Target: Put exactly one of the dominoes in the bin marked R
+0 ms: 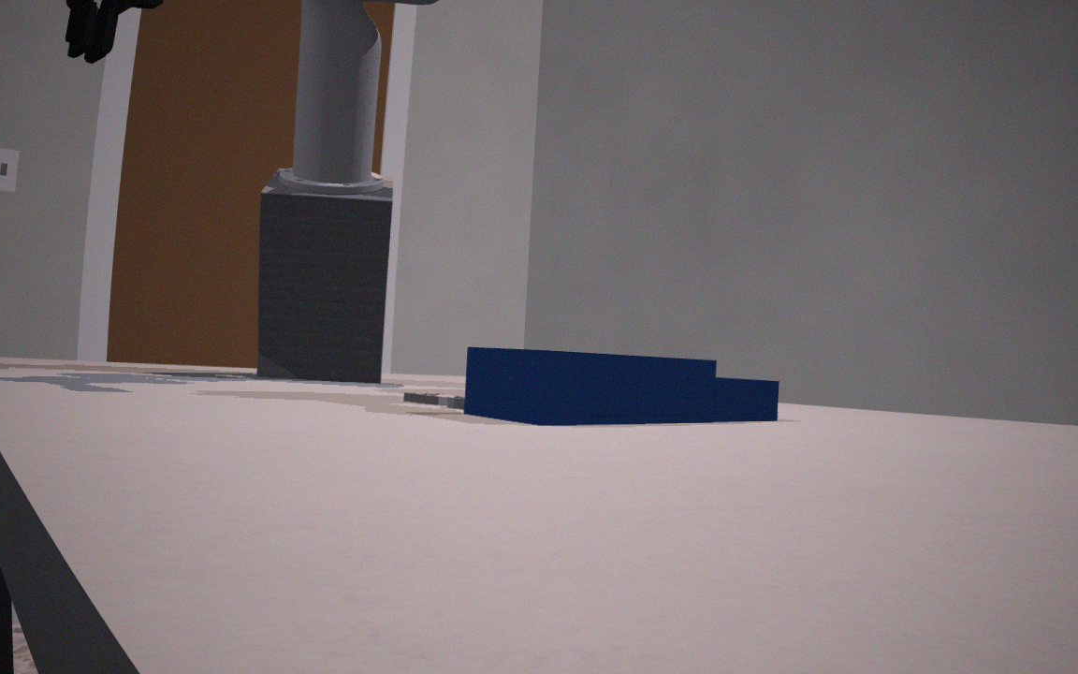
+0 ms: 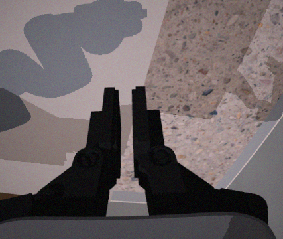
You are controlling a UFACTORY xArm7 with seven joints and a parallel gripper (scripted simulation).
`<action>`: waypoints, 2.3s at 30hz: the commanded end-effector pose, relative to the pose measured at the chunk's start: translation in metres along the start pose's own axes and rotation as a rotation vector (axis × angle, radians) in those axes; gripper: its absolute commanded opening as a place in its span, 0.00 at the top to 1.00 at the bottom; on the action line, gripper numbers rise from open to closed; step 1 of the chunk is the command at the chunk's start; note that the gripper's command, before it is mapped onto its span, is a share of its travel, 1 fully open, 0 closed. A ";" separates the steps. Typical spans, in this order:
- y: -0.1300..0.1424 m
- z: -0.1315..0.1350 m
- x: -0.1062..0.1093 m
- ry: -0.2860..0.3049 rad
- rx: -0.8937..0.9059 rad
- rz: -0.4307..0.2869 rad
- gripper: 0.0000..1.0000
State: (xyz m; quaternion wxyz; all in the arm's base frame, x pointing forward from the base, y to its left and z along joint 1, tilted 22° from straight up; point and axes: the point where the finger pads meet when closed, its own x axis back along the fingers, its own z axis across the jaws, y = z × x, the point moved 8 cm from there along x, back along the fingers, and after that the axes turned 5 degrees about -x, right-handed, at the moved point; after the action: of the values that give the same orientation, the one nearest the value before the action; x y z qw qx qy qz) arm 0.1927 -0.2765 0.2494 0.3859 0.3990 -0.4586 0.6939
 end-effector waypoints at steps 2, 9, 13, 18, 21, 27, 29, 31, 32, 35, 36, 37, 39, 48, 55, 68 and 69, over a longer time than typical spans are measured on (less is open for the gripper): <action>-0.020 -0.005 -0.002 0.013 -0.026 -0.021 0.93; -0.049 -0.019 -0.007 0.018 -0.040 -0.029 0.93; -0.064 -0.028 -0.010 0.022 -0.054 -0.035 0.93; -0.067 -0.030 -0.011 0.022 -0.054 -0.035 0.93; -0.085 -0.043 -0.014 0.026 -0.068 -0.039 0.93; -0.101 -0.057 -0.018 0.029 -0.081 -0.042 0.93; -0.101 -0.057 -0.018 0.029 -0.081 -0.042 0.93; -0.113 -0.068 -0.021 0.031 -0.095 -0.044 0.93; -0.117 -0.072 -0.022 0.031 -0.095 -0.044 0.93; -0.117 -0.072 -0.022 0.031 -0.095 -0.044 0.93; -0.122 -0.078 -0.023 0.032 -0.108 -0.045 0.93; -0.128 -0.084 -0.025 0.032 -0.108 -0.045 0.93; -0.131 -0.089 -0.026 0.032 -0.108 -0.045 0.93; -0.149 -0.113 -0.031 0.031 -0.133 -0.043 0.93; -0.165 -0.140 -0.036 0.028 -0.146 -0.041 0.93; -0.183 -0.182 -0.043 0.018 -0.171 -0.037 0.93; -0.183 -0.182 -0.043 0.018 -0.171 -0.037 0.93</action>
State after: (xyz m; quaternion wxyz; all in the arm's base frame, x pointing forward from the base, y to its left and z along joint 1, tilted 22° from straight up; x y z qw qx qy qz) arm 0.3333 -0.0749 0.2257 0.4334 0.3706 -0.5023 0.6500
